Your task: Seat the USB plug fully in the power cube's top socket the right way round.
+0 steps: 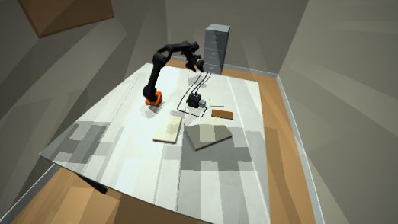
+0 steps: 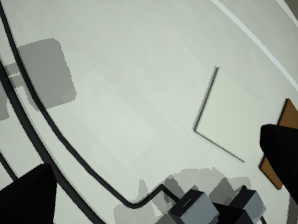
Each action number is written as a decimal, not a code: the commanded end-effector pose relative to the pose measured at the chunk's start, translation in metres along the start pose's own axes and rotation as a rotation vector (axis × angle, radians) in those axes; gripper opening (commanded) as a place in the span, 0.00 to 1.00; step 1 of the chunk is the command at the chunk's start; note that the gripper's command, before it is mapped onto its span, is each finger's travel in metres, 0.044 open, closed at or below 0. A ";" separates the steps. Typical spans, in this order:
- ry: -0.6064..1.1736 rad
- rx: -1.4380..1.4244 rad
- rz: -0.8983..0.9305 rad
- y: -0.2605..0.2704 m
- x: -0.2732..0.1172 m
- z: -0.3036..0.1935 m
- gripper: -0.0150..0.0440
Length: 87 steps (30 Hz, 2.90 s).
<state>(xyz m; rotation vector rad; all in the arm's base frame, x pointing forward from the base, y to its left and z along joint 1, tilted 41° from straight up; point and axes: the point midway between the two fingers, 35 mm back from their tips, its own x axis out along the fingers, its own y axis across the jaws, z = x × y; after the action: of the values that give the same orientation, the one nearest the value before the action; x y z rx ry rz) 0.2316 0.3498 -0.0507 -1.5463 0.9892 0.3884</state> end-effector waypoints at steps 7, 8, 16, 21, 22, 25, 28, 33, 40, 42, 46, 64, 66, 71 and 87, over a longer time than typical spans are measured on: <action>0.310 -0.372 0.438 -0.106 0.032 -0.140 1.00; 0.317 -0.384 0.460 -0.109 0.032 -0.147 1.00; 0.319 -0.387 0.467 -0.113 0.031 -0.153 1.00; 0.319 -0.387 0.467 -0.112 0.033 -0.153 1.00; 0.319 -0.387 0.467 -0.112 0.033 -0.154 1.00; 0.319 -0.387 0.467 -0.111 0.036 -0.155 1.00; 0.319 -0.387 0.467 -0.110 0.038 -0.156 1.00; 0.319 -0.387 0.466 -0.108 0.042 -0.158 1.00; 0.319 -0.387 0.466 -0.105 0.048 -0.161 1.00; 0.319 -0.387 0.466 -0.104 0.050 -0.161 1.00; 0.319 -0.387 0.466 -0.103 0.053 -0.163 1.00; 0.319 -0.378 0.469 -0.102 0.055 -0.163 0.42; 0.319 -0.378 0.469 -0.102 0.055 -0.163 0.33; 0.319 -0.378 0.469 -0.102 0.055 -0.163 0.25; 0.319 -0.379 0.470 -0.102 0.055 -0.163 0.25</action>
<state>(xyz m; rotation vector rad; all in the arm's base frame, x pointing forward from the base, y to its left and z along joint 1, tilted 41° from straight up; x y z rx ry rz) 0.2957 0.1715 0.0152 -1.7391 1.6103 0.7025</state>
